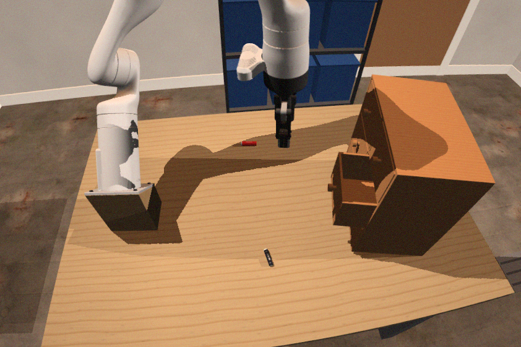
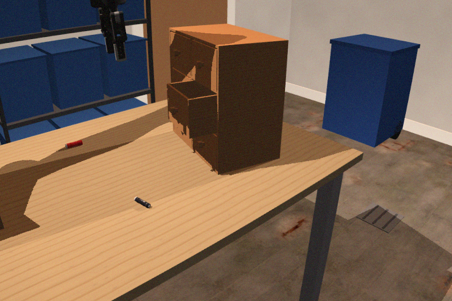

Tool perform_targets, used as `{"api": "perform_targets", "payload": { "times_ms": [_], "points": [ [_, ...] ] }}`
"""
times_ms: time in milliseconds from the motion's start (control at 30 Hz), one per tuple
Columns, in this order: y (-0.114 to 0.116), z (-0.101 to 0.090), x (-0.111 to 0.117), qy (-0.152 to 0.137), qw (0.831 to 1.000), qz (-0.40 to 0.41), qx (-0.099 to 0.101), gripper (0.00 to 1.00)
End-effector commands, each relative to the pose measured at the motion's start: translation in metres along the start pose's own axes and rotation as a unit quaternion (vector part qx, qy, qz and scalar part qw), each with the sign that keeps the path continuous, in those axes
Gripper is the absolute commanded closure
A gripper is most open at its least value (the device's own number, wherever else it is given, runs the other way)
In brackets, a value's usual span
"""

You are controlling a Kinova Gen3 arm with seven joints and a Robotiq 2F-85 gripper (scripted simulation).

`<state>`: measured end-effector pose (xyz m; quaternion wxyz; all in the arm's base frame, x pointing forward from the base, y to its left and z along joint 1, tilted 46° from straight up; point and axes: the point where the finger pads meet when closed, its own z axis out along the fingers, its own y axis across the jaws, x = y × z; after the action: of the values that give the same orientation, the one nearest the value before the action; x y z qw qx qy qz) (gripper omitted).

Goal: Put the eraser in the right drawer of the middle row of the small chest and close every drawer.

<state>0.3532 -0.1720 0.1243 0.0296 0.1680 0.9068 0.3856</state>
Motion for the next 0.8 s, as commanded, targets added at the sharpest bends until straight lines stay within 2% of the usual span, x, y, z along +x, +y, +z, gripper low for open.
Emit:
{"api": "perform_targets", "payload": {
  "times_ms": [0, 300, 767],
  "points": [
    [-0.0008, 0.0002, -0.0022, 0.007, 1.0, -0.002, 0.001, 0.0],
    [-0.0007, -0.0015, -0.0024, 0.025, 1.0, -0.002, 0.0, 0.0],
    [-0.0008, -0.0024, -0.0024, 0.035, 0.999, -0.002, 0.001, 0.0]
  ]
}}
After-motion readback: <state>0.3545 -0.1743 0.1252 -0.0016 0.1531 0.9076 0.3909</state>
